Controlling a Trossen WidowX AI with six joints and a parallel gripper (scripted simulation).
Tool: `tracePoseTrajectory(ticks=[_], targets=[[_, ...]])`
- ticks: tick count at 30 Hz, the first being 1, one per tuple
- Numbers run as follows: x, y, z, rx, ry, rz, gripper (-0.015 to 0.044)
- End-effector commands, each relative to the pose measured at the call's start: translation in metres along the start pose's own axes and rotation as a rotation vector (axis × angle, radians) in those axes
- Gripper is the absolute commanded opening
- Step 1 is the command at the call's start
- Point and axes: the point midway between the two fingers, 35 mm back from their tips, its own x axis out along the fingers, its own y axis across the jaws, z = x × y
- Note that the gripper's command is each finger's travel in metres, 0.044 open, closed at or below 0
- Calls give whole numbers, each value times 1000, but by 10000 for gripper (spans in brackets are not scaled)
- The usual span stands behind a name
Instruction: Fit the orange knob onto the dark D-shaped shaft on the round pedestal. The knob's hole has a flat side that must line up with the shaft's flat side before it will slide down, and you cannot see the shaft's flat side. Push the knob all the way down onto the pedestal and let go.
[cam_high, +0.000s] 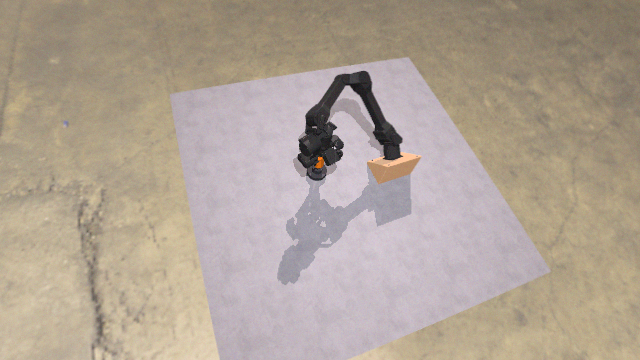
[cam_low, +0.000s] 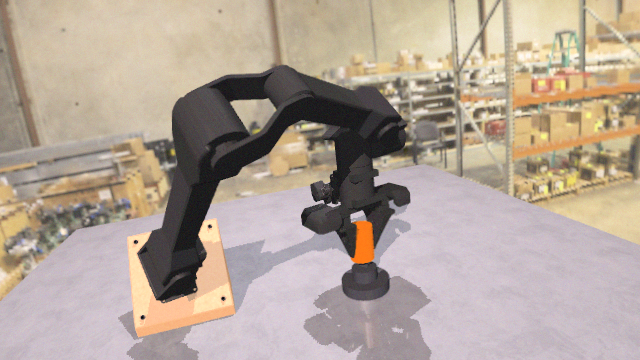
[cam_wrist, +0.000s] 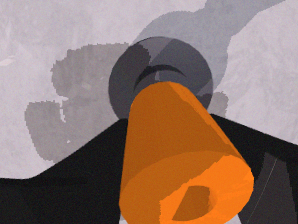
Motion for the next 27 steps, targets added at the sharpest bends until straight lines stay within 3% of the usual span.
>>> tracePoseTrajectory(ticks=[1, 6, 27], targets=[[-4, -2, -1, -45, 2, -10, 0], [-5, -4, -1, -201, 3, -10, 0], [1, -8, -2, -200, 3, -10, 0]])
